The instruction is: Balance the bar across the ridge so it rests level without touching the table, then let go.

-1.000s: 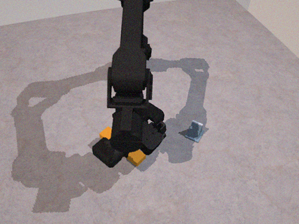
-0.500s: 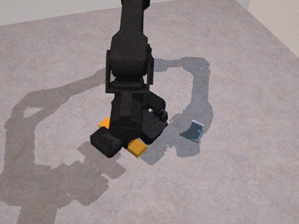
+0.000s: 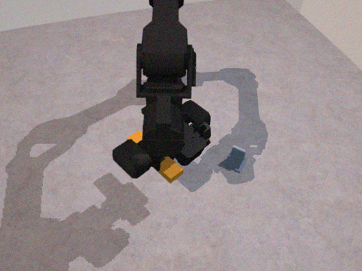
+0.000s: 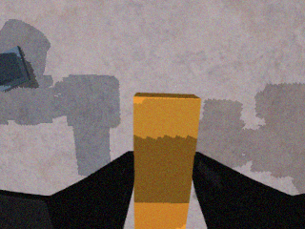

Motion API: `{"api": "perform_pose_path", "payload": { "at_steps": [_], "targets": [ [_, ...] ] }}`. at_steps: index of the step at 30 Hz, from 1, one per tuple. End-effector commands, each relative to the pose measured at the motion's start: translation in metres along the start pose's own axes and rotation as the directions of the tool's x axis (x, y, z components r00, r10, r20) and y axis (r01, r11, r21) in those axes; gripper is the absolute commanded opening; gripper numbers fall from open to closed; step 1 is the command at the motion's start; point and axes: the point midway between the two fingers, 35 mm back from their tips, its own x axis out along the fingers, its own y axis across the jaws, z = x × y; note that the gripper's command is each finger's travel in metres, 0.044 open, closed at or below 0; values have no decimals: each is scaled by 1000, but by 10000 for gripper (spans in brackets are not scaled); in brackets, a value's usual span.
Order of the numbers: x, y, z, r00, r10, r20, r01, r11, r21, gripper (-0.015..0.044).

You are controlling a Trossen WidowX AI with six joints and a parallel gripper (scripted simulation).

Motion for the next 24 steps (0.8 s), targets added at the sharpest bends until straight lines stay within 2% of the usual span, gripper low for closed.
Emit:
{"api": "perform_pose_path", "payload": {
  "at_steps": [1, 13, 24],
  "targets": [
    [-2, 11, 8, 1000, -3, 0, 3, 998, 64, 0],
    [-3, 50, 36, 1000, 1, 3, -2, 931, 365, 0],
    [-4, 89, 56, 1000, 5, 5, -7, 779, 628, 0]
  ]
}}
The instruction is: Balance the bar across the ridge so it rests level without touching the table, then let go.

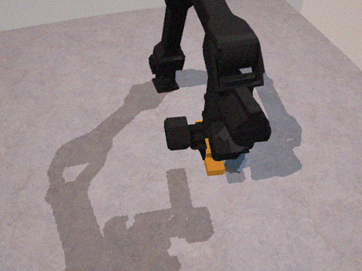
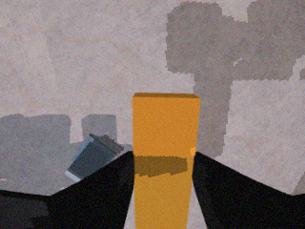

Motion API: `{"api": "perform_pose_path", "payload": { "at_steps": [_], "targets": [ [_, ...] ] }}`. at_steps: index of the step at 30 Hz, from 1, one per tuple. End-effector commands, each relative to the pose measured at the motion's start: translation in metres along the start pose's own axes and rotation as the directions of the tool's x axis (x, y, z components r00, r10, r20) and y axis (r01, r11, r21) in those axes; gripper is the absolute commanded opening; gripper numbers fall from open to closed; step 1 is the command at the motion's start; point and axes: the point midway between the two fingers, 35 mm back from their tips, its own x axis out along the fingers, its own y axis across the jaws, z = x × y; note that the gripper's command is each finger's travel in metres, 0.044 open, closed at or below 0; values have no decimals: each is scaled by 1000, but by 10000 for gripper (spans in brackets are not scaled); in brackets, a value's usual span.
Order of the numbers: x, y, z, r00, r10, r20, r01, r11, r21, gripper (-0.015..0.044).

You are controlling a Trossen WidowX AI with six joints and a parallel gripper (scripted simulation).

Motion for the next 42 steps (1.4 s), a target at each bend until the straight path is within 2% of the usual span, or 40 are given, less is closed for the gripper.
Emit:
{"api": "perform_pose_path", "payload": {
  "at_steps": [1, 10, 18, 42],
  "targets": [
    [-1, 11, -4, 1000, -3, -1, 3, 996, 88, 0],
    [-1, 45, -15, 1000, 1, -3, 0, 935, 355, 0],
    [-2, 69, -31, 1000, 3, -4, 0, 805, 593, 0],
    [32, 68, -34, 1000, 3, -5, 0, 794, 608, 0]
  ]
}}
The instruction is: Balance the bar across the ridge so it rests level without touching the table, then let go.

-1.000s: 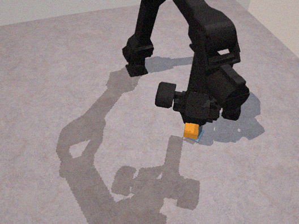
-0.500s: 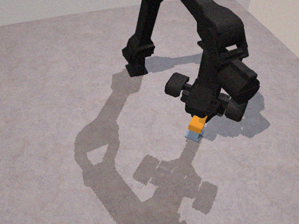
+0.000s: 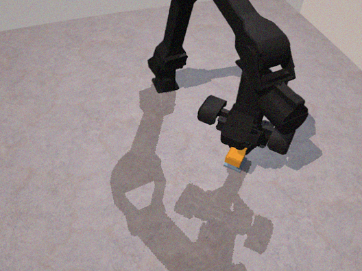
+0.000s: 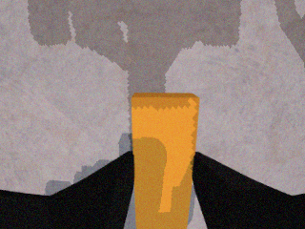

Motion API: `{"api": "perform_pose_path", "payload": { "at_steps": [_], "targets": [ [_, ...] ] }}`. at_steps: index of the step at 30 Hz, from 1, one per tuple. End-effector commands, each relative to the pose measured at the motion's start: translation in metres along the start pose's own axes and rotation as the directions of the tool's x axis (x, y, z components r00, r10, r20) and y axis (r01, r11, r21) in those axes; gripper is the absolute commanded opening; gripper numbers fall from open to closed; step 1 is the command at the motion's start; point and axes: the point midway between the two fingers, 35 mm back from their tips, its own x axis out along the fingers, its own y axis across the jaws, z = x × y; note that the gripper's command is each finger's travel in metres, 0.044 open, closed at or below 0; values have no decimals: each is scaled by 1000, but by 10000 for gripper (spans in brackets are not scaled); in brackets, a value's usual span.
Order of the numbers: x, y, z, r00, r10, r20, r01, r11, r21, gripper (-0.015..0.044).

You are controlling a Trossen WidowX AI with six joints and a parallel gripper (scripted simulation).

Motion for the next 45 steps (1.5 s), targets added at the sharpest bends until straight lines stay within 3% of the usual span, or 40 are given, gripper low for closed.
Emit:
{"api": "perform_pose_path", "payload": {
  "at_steps": [1, 45],
  "targets": [
    [5, -3, 0, 1000, -4, 1, 4, 1000, 6, 0],
    [16, -5, -1, 1000, -4, 1, 4, 1000, 11, 0]
  ]
}}
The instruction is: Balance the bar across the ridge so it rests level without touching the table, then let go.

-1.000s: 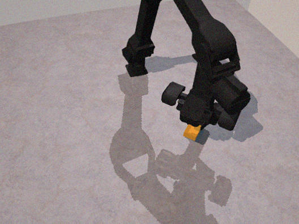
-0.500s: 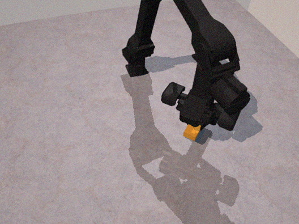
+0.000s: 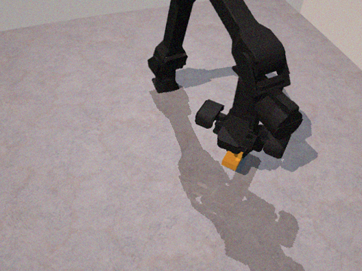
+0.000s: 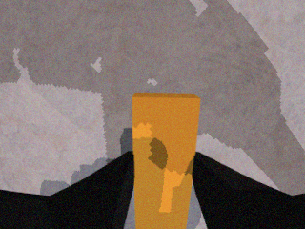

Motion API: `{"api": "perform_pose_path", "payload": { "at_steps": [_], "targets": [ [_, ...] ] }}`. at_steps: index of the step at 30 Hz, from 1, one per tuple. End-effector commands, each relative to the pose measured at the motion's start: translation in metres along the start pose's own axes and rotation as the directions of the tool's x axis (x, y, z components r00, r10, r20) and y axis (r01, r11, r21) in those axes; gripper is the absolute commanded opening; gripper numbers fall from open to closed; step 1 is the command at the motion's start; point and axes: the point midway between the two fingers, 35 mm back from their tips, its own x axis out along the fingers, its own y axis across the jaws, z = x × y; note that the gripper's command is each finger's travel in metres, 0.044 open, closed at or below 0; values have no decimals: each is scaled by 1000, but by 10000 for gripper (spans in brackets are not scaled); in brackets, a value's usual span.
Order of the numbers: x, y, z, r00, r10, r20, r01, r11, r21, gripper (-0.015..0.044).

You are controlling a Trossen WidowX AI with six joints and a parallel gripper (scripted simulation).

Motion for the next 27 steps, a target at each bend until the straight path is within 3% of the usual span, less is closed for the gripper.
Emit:
{"api": "perform_pose_path", "payload": {
  "at_steps": [1, 27],
  "targets": [
    [0, 0, 0, 1000, -1, 2, 1, 1000, 3, 0],
    [3, 0, 0, 1000, -1, 2, 1, 1000, 3, 0]
  ]
}}
